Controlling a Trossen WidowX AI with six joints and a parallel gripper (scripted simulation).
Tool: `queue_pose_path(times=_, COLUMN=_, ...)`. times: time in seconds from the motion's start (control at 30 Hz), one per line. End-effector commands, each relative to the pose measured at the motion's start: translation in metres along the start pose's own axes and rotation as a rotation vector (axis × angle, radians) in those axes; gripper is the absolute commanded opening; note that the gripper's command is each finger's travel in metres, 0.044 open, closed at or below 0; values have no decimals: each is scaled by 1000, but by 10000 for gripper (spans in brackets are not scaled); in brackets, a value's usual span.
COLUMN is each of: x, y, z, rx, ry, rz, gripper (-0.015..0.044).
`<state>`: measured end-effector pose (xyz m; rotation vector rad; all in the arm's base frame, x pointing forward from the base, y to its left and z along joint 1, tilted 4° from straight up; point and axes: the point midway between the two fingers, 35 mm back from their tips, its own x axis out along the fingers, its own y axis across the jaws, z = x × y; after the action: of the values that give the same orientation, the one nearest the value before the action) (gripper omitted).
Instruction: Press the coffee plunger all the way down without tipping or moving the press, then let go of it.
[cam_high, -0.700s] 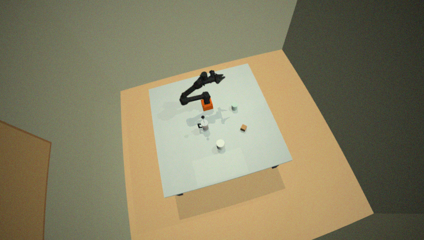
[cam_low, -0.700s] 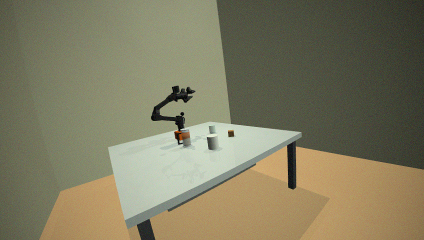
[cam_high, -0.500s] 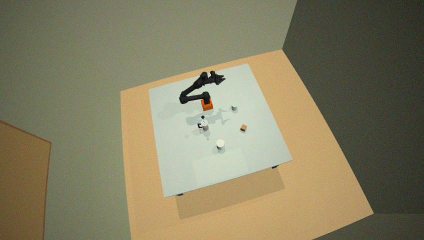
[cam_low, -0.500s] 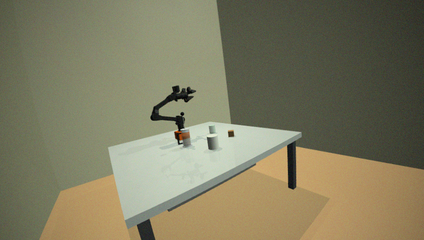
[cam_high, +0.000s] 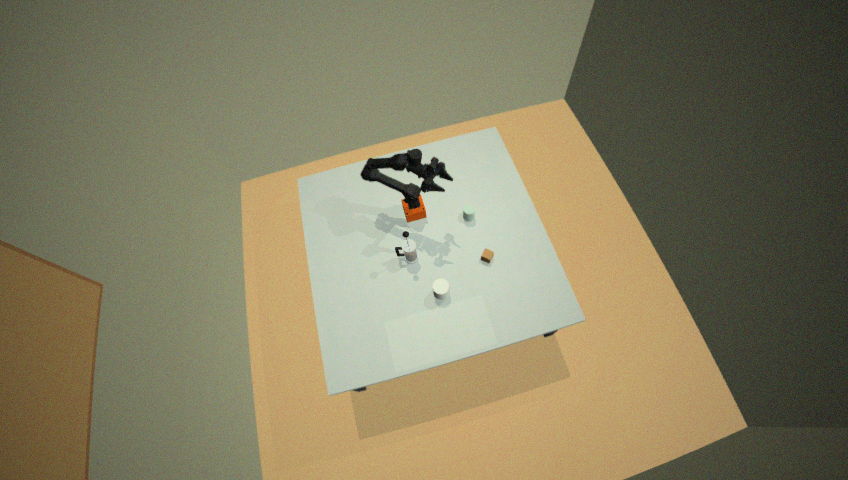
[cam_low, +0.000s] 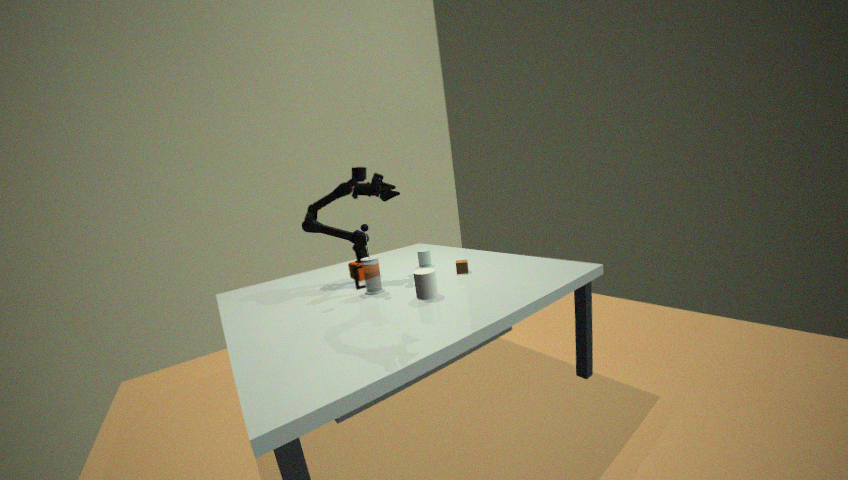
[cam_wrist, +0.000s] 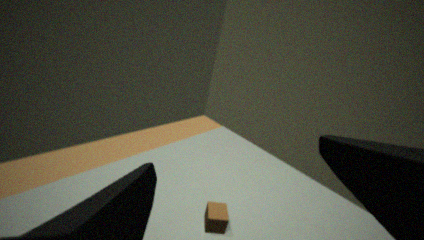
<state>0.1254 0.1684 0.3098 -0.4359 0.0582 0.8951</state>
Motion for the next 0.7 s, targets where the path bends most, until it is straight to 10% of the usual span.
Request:
queue_pose_path(times=0.0, x=3, y=-40, z=-20, rx=116, ry=129, rz=-184, gripper=440)
queue_pose_path(times=0.67, x=-80, y=-179, z=-116, rx=674, ry=502, rz=-995, gripper=440)
